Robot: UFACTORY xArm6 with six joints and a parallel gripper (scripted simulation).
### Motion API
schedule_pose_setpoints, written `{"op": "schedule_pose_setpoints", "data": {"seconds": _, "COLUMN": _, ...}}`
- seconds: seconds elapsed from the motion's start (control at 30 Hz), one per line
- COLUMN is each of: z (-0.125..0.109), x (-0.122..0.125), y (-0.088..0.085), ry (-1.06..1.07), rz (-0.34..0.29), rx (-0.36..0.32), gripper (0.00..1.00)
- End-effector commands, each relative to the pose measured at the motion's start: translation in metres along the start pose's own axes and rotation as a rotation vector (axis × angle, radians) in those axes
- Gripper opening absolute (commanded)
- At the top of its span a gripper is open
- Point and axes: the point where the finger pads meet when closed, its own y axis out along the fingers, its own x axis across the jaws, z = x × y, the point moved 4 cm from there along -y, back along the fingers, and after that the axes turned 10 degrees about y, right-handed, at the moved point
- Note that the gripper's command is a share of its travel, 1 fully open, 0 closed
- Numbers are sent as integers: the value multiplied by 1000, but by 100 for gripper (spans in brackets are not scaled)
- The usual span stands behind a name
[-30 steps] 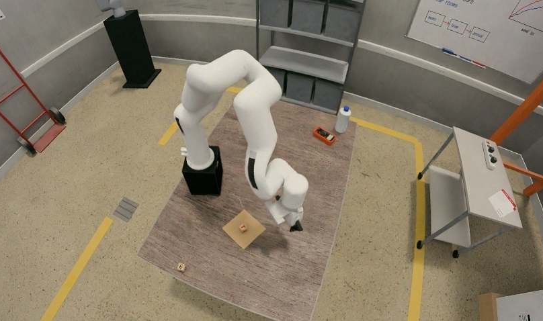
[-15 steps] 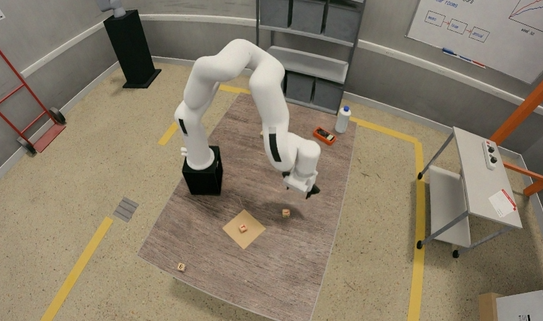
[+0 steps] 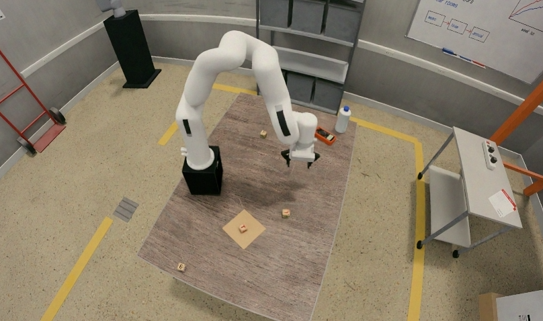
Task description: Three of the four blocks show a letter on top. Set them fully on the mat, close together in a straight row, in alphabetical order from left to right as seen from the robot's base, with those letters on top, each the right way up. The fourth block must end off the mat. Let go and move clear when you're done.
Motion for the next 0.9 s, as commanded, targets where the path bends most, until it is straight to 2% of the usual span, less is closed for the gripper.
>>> {"op": "schedule_pose_setpoints", "data": {"seconds": 0.0, "z": -41, "x": 13, "y": -3, "ry": -139, "rz": 5, "rx": -3, "gripper": 100}}
{"op": "schedule_pose_setpoints", "data": {"seconds": 0.07, "z": -41, "x": 13, "y": -3, "ry": -139, "rz": 5, "rx": -3, "gripper": 100}}
{"op": "schedule_pose_setpoints", "data": {"seconds": 0.1, "z": -66, "x": 26, "y": -4, "ry": -236, "rz": 6, "rx": -2, "gripper": 100}}
{"op": "schedule_pose_setpoints", "data": {"seconds": 0.2, "z": -82, "x": 35, "y": -4, "ry": -299, "rz": 7, "rx": -2, "gripper": 100}}
{"op": "schedule_pose_setpoints", "data": {"seconds": 0.57, "z": -167, "x": 103, "y": -8, "ry": -674, "rz": 14, "rx": -3, "gripper": 100}}
{"op": "schedule_pose_setpoints", "data": {"seconds": 0.63, "z": -167, "x": 103, "y": -8, "ry": -674, "rz": 14, "rx": -3, "gripper": 100}}
{"op": "schedule_pose_setpoints", "data": {"seconds": 0.7, "z": -189, "x": 128, "y": -9, "ry": -792, "rz": 16, "rx": -3, "gripper": 100}}
{"op": "schedule_pose_setpoints", "data": {"seconds": 0.87, "z": -214, "x": 161, "y": -11, "ry": -940, "rz": 19, "rx": -3, "gripper": 100}}
